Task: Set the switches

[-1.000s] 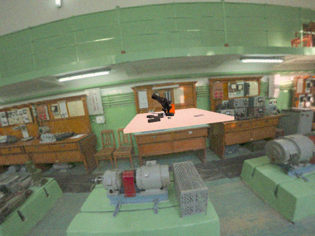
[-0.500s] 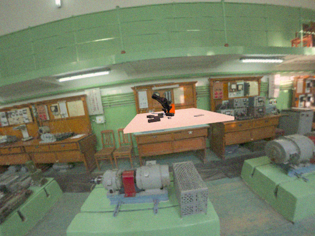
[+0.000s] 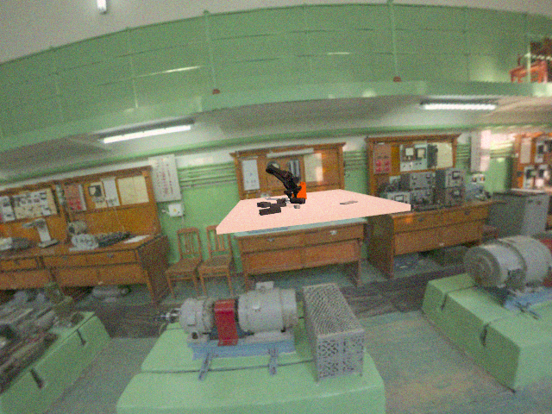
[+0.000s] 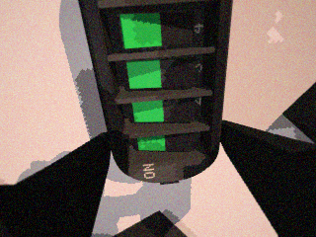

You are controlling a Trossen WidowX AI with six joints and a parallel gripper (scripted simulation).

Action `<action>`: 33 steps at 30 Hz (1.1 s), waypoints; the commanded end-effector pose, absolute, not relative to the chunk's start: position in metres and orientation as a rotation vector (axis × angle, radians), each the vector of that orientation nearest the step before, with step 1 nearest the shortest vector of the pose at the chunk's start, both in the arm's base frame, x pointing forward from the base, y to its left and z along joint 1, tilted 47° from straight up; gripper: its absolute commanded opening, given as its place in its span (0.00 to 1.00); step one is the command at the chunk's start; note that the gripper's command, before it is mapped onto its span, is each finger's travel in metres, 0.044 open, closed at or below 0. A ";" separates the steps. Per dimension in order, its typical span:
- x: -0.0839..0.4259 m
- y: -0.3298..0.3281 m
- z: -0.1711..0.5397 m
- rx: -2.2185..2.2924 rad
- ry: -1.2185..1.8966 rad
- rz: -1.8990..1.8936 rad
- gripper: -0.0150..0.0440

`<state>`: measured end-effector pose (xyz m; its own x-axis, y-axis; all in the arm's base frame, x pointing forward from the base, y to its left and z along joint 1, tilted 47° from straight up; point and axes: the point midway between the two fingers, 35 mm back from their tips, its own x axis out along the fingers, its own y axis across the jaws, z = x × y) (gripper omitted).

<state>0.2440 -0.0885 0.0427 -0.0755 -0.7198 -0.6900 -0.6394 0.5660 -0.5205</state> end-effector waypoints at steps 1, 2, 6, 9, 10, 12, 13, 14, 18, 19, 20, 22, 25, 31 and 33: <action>0.244 -0.086 0.044 -1.123 1.772 -0.099 0.83; 0.245 -0.080 0.050 -1.122 1.769 -0.101 0.88; 0.247 -0.052 0.077 -1.123 1.762 -0.105 1.00; 0.247 -0.052 0.077 -1.123 1.762 -0.105 1.00; 0.247 -0.052 0.077 -1.123 1.762 -0.105 1.00; 0.247 -0.052 0.077 -1.123 1.762 -0.105 1.00; 0.247 -0.052 0.077 -1.123 1.762 -0.105 1.00; 0.247 -0.052 0.077 -1.123 1.762 -0.105 1.00; 0.265 -0.058 0.074 -1.115 1.756 -0.122 0.87; 0.278 -0.063 0.071 -1.112 1.754 -0.127 0.82; 0.290 -0.068 0.068 -1.110 1.753 -0.128 0.78; 0.305 -0.075 0.064 -1.109 1.754 -0.125 0.69; 0.306 -0.075 0.063 -1.109 1.755 -0.124 0.56; 0.306 -0.075 0.063 -1.109 1.755 -0.124 0.29; 0.306 -0.075 0.063 -1.109 1.755 -0.124 0.25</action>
<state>0.3039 -0.0738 0.0631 -0.0647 -0.7186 -0.6924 -0.6153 0.5750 -0.5393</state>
